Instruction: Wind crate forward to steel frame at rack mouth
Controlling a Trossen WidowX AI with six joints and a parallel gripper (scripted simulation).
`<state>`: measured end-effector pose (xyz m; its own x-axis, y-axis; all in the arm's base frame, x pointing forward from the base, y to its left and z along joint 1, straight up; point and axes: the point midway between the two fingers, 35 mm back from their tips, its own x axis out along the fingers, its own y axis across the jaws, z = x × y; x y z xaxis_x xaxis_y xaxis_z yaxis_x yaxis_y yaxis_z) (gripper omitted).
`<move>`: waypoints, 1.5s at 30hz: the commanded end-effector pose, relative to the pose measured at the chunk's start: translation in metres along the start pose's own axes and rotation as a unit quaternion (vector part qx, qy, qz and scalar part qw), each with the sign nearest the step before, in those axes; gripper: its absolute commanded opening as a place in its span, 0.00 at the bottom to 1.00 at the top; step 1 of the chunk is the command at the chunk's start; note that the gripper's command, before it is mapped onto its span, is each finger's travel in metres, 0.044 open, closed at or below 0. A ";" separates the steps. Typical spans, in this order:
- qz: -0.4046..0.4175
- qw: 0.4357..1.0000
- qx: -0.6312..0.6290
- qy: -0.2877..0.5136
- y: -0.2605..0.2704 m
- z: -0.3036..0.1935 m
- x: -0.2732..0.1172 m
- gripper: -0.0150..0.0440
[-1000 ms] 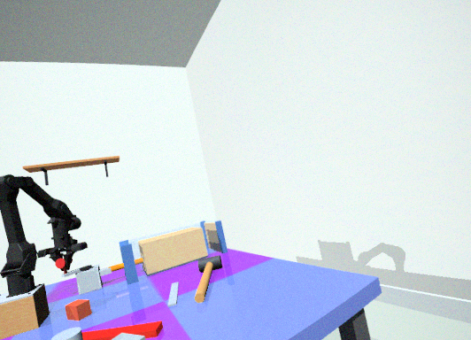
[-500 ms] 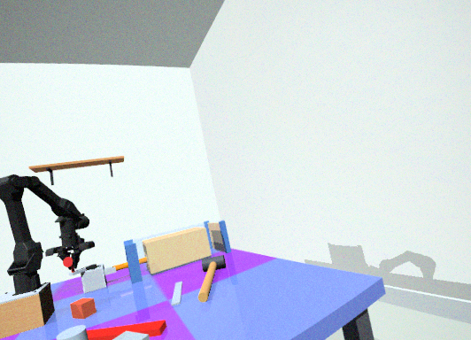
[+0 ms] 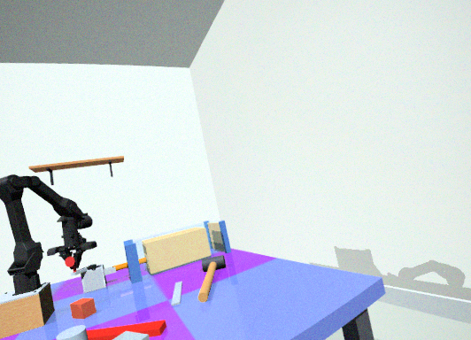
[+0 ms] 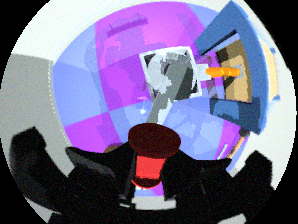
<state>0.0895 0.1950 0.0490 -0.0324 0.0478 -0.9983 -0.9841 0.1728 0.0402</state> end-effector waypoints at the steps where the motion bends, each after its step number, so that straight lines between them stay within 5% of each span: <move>1: -0.021 1.000 0.011 0.009 -0.016 -0.005 -0.001 0.25; 45: -0.023 1.000 0.011 0.009 -0.061 0.002 -0.003 0.25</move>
<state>0.1343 0.1864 0.0481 -0.0340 0.0284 -0.9990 -0.9830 0.1794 0.0385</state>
